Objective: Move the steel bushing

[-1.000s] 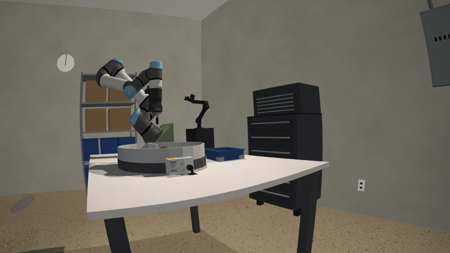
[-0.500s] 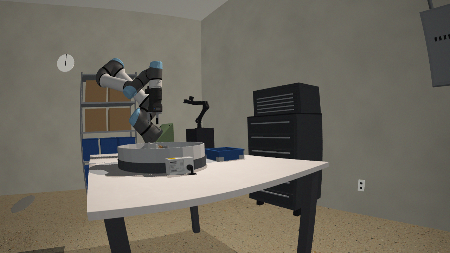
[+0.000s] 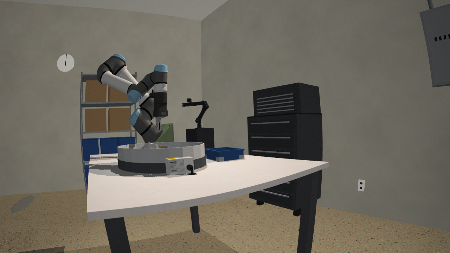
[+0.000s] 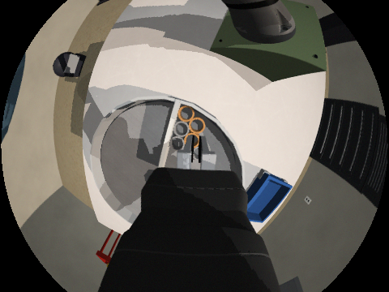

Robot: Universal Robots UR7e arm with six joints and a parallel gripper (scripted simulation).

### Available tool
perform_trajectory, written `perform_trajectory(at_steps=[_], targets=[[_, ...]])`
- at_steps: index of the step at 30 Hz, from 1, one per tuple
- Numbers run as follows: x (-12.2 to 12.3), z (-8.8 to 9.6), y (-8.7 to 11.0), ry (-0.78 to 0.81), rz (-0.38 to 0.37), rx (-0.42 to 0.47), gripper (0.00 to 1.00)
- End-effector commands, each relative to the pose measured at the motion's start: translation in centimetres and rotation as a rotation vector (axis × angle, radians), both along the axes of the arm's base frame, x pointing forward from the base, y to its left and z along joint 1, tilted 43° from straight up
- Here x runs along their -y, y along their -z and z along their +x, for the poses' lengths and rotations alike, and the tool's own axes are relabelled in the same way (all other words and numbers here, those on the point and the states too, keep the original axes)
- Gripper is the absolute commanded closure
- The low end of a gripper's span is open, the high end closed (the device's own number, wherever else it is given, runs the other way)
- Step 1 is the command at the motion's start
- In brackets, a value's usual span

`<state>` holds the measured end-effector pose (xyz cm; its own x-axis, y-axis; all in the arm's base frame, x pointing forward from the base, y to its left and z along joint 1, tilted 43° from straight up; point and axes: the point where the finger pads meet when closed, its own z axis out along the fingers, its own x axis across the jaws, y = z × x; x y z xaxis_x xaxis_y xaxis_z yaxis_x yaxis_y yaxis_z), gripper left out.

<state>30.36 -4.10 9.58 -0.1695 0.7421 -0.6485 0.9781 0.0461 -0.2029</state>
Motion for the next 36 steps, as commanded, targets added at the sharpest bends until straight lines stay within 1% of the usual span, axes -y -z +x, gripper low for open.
perform_trajectory(at_steps=[1,6,11,36], targets=[[0.2,0.7,0.8,-0.002,0.0,0.002,0.73],[0.2,0.7,0.8,-0.002,0.0,0.002,0.73],[0.9,3.7,5.0,-0.001,0.0,0.002,0.73],[1.0,3.8,5.1,-0.002,0.0,0.003,0.73]])
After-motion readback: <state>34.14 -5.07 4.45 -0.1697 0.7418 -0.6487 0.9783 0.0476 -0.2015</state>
